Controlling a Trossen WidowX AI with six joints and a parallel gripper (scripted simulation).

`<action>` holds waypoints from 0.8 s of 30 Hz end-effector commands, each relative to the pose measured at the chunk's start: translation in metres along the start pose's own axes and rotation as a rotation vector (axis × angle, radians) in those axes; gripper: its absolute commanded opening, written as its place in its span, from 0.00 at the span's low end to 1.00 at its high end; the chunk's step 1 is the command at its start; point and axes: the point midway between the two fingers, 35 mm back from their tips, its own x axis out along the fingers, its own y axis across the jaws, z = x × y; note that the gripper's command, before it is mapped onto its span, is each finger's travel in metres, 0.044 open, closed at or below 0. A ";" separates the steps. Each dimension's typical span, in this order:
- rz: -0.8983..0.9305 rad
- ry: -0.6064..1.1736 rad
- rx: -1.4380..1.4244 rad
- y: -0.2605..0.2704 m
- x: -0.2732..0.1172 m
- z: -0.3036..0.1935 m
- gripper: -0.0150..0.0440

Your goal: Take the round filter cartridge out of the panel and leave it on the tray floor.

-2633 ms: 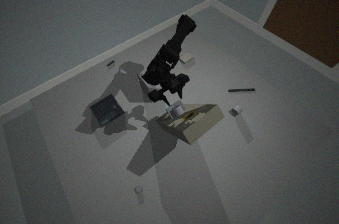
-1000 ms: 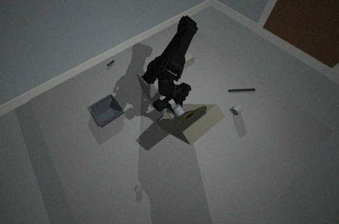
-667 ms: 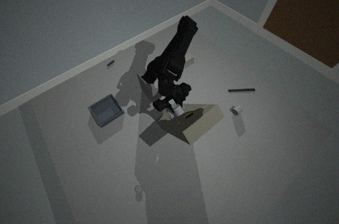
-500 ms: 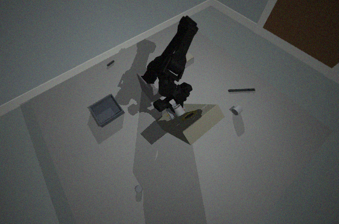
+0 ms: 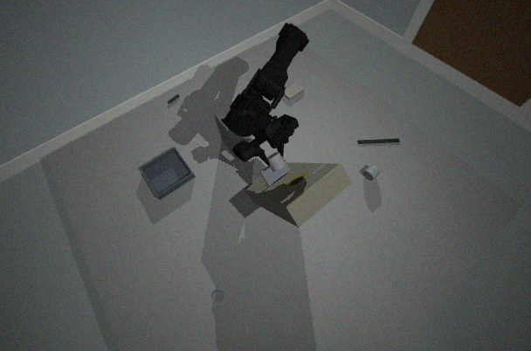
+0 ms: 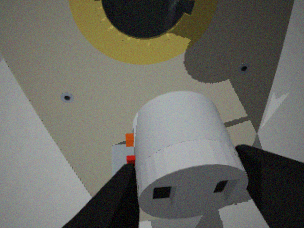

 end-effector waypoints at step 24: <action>0.000 -0.011 -0.015 -0.081 -0.028 0.001 0.25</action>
